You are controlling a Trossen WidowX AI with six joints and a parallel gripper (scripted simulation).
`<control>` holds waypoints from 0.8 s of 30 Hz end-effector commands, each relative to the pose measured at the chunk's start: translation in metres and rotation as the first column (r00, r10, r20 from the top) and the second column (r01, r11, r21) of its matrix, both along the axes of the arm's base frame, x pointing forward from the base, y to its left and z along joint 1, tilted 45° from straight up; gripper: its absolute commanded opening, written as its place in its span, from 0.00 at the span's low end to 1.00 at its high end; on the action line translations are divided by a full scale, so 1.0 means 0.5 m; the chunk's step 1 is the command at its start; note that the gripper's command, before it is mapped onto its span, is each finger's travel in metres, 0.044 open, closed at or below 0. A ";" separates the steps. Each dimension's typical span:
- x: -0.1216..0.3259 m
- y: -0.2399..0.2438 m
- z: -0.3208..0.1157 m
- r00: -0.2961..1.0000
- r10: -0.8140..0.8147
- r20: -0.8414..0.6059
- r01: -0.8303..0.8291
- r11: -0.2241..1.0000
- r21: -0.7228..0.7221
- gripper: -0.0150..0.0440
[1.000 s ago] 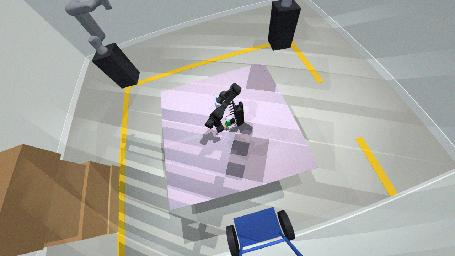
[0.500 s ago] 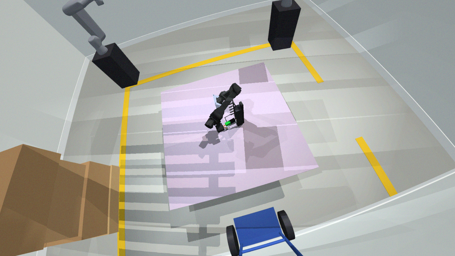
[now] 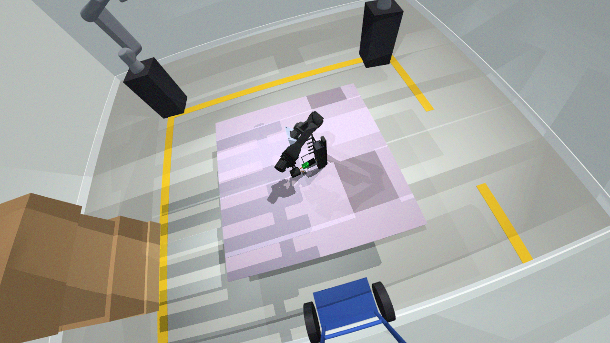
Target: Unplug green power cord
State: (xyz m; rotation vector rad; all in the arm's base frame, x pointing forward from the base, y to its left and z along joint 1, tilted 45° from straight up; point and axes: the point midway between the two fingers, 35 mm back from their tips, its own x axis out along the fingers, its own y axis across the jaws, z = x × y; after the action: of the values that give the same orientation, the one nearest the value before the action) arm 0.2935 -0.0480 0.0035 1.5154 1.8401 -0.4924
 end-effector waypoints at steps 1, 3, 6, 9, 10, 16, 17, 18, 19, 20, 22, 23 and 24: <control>0.000 0.000 0.000 1.000 0.000 0.000 0.000 1.000 0.000 0.88; 0.000 0.000 0.000 1.000 0.000 0.000 0.000 1.000 0.000 0.97; 0.008 -0.018 -0.011 1.000 0.001 0.001 -0.001 1.000 -0.002 1.00; 0.024 -0.058 -0.036 1.000 0.003 0.003 -0.003 1.000 -0.004 1.00; 0.028 -0.073 -0.046 1.000 0.004 0.003 -0.004 1.000 -0.004 1.00; 0.035 -0.098 -0.064 1.000 0.005 0.005 -0.005 1.000 -0.005 1.00; 0.035 -0.098 -0.064 1.000 0.005 0.005 -0.005 1.000 -0.005 1.00; 0.035 -0.098 -0.064 1.000 0.005 0.005 -0.005 1.000 -0.005 1.00; 0.035 -0.098 -0.064 1.000 0.005 0.005 -0.005 1.000 -0.005 1.00; 0.035 -0.098 -0.064 1.000 0.005 0.005 -0.005 1.000 -0.005 1.00; 0.035 -0.098 -0.064 1.000 0.005 0.005 -0.005 1.000 -0.005 1.00; 0.035 -0.098 -0.064 1.000 0.005 0.005 -0.005 1.000 -0.005 1.00; 0.035 -0.098 -0.064 1.000 0.005 0.005 -0.005 1.000 -0.005 1.00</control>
State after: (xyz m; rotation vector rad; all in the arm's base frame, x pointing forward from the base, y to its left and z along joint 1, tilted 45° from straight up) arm 0.3104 -0.0958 -0.0286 1.5144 1.8389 -0.4949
